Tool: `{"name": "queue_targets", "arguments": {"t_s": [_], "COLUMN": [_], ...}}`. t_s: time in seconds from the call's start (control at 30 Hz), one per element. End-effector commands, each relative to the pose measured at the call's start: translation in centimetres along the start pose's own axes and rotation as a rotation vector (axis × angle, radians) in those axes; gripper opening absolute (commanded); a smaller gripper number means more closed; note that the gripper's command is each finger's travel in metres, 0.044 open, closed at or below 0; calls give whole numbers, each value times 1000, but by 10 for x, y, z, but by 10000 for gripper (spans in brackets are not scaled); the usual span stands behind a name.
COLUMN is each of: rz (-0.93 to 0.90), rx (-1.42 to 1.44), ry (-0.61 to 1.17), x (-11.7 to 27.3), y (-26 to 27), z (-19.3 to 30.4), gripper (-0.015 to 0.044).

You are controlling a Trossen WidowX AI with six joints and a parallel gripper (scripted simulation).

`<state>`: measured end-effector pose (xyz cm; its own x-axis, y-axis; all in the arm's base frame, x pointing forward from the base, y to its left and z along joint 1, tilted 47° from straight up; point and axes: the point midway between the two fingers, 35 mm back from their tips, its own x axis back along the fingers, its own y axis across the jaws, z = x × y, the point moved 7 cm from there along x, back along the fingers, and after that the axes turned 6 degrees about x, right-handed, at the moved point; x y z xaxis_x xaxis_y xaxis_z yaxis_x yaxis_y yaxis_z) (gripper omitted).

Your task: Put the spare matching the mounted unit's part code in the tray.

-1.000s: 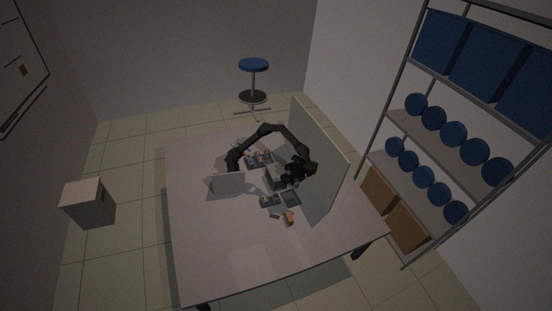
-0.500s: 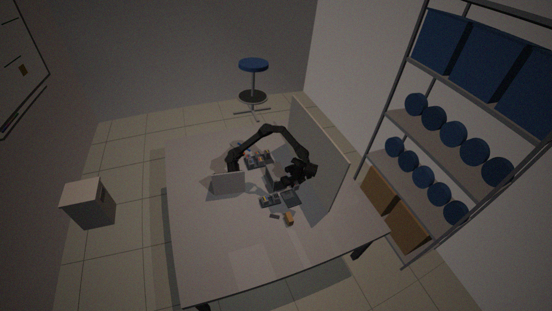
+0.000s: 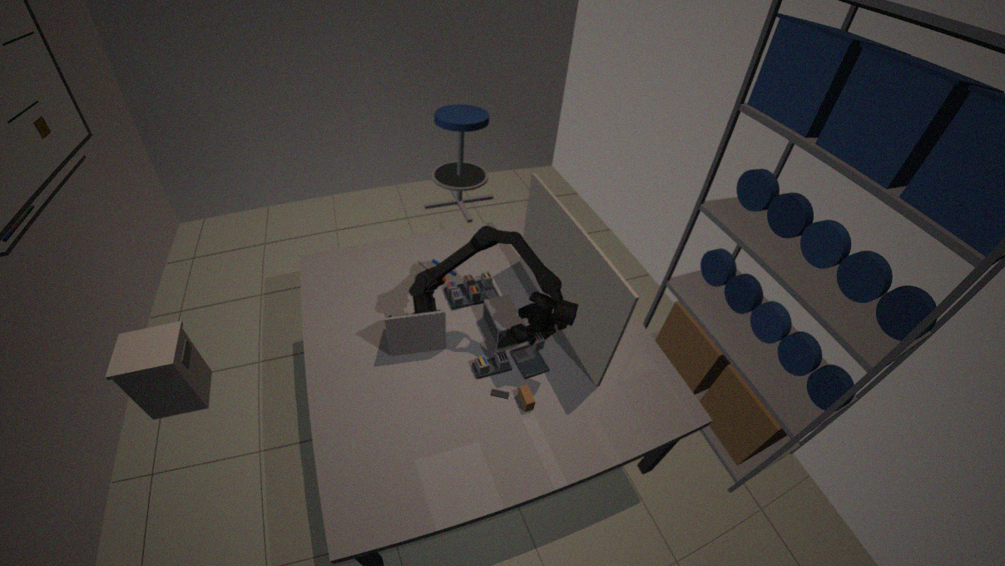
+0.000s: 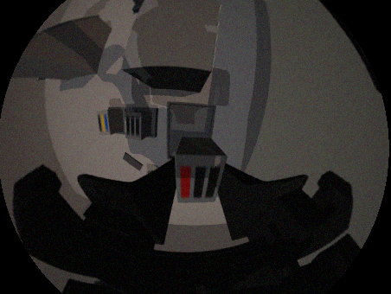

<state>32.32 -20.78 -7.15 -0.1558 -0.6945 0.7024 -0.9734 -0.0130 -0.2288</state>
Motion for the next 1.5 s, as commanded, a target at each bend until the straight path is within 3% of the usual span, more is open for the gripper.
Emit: {"name": "queue_targets", "arguments": {"t_s": [0.0,1.47], "rz": [3,4], "rx": [-5,-5], "ry": [-2,-7], "x": [-5,-61], "y": [0,2], "z": [0,-3], "gripper": [0,0]}}
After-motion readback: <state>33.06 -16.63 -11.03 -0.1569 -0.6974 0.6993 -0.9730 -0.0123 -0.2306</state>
